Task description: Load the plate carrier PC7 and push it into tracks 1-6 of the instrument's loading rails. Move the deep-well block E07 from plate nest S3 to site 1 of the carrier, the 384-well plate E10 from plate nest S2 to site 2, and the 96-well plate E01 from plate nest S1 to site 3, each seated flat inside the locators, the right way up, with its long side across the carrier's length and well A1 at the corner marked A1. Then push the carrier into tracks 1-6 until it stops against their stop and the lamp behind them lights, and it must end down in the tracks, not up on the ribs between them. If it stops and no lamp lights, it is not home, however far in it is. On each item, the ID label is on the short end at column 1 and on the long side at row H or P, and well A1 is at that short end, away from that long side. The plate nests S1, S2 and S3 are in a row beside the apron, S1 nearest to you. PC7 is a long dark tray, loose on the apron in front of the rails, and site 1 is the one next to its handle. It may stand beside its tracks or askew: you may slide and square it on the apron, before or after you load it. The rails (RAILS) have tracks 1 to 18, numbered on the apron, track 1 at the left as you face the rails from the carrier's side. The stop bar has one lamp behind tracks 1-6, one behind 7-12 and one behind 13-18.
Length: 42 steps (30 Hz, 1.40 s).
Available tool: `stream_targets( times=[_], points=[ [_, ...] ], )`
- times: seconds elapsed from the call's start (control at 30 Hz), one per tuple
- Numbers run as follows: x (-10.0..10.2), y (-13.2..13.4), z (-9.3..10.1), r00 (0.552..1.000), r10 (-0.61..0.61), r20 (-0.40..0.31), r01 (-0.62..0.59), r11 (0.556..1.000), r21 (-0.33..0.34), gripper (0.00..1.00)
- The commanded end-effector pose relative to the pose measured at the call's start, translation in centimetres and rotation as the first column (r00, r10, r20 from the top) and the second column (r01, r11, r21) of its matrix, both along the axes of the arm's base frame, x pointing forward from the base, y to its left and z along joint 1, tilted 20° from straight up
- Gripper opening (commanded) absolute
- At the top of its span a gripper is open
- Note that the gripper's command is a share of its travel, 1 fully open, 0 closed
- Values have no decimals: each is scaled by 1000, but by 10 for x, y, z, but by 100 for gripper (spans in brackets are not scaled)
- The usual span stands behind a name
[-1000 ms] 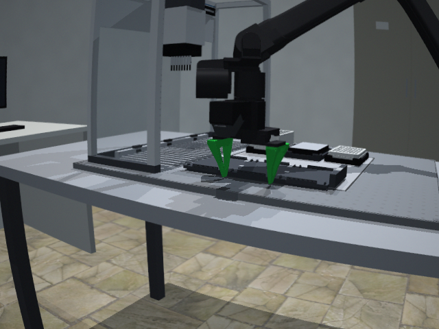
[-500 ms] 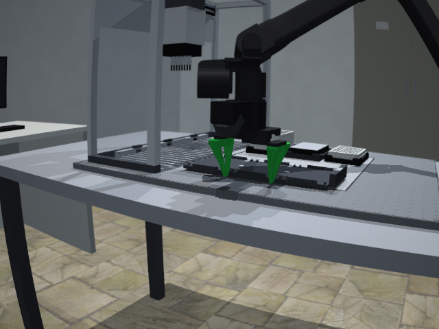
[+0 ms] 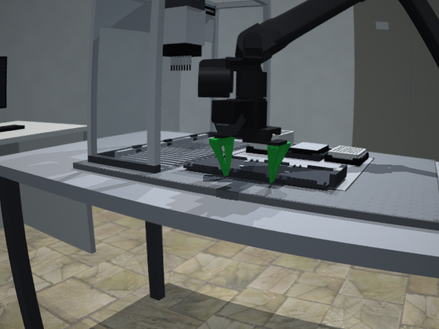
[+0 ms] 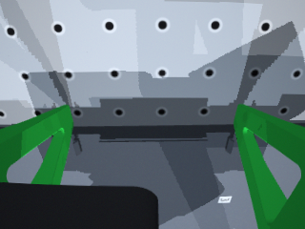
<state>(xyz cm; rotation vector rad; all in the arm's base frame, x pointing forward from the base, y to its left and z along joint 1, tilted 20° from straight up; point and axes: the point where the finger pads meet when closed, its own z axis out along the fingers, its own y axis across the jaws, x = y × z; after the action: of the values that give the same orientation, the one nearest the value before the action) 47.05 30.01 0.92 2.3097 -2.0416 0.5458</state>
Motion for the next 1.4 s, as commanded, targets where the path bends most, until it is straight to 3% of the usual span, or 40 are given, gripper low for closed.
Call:
stream_targets(
  times=[0.0,1.37],
  points=[
    [9,-4,21,999,-6,32,5,1000,26,100],
    [11,-17,21,999,-5,32,5,1000,20,100]
  ],
)
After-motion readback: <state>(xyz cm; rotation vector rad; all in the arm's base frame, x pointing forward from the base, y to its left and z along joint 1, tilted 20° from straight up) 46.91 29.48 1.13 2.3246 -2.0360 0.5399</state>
